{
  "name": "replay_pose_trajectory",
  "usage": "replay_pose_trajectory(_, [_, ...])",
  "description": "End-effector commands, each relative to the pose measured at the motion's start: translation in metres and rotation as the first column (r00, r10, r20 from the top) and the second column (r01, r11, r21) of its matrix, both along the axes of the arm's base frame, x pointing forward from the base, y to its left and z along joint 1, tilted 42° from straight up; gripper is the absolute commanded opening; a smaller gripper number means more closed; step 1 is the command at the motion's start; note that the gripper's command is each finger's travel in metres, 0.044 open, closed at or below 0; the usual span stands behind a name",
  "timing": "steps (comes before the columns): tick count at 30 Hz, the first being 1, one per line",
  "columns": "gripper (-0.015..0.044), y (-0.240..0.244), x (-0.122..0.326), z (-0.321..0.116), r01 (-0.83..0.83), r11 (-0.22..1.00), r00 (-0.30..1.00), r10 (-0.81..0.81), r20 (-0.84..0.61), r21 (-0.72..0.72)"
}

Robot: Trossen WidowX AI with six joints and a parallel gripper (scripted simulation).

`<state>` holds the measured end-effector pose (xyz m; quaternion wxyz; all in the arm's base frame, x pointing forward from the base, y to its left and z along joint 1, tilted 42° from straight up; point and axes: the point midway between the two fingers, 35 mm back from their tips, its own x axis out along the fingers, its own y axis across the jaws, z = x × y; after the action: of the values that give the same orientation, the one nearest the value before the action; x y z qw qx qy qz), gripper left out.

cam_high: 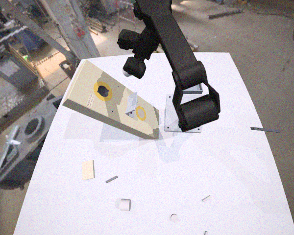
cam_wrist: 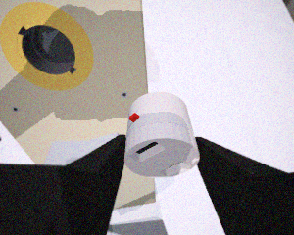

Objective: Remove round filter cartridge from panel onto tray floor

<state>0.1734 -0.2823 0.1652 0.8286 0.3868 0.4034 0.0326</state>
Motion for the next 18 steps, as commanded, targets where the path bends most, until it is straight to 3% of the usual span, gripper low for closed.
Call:
replay_pose_trajectory(1, [0.0,-0.007,-0.01,-0.013,0.053,0.998,0.996,-0.052,-0.069,0.018])
replay_pose_trajectory(9, [0.0,-0.037,-0.051,-0.07,0.28,0.959,0.909,-0.248,-0.336,0.052])
replay_pose_trajectory(18, [0.0,-0.064,-0.105,-0.128,0.555,0.831,0.669,-0.459,-0.584,-0.018])
